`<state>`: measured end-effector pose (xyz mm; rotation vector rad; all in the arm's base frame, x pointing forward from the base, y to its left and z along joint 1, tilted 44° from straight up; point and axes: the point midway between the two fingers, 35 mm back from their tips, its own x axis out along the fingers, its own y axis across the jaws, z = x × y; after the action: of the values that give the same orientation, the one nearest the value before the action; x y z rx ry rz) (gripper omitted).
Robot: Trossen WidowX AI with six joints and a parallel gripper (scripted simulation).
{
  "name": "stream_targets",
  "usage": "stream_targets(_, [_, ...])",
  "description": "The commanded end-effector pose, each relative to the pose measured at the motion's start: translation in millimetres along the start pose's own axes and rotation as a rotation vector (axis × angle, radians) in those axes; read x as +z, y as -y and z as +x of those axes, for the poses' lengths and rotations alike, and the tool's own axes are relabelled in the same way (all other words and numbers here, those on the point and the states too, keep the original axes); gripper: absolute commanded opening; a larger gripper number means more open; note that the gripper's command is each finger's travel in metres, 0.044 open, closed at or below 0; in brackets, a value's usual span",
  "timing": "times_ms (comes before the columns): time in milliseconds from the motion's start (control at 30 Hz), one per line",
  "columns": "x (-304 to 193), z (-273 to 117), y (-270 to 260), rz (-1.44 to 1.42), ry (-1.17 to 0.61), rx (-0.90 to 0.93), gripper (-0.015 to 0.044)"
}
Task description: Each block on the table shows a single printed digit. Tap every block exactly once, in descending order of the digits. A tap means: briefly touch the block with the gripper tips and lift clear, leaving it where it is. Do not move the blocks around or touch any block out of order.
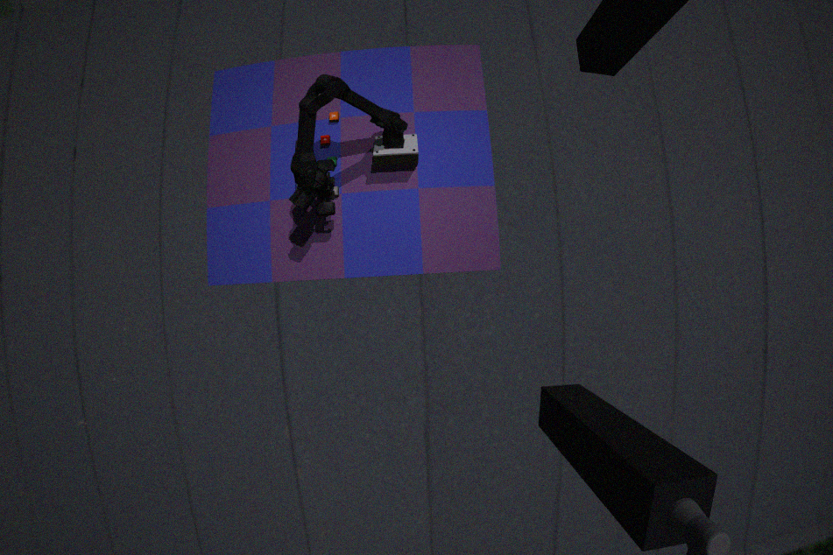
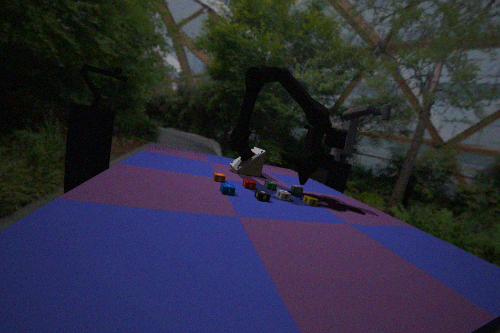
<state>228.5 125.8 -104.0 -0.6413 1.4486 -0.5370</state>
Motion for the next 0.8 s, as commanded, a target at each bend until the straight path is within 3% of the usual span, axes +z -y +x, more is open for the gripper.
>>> stream_targets(0, [0,8,1,-0.003,0.0,-0.003,0.002])
stream_targets(367, [-1,15,1,-0.003,0.0,-0.004,0.002])
stream_targets(467, [-1,-11,1,-0.003,0.0,-0.002,0.002])
stream_targets(633, [0,-17,0,-0.003,0.0,-0.003,0.002])
stream_targets(767, [1,-72,-1,-0.004,-0.001,0.0,0.002])
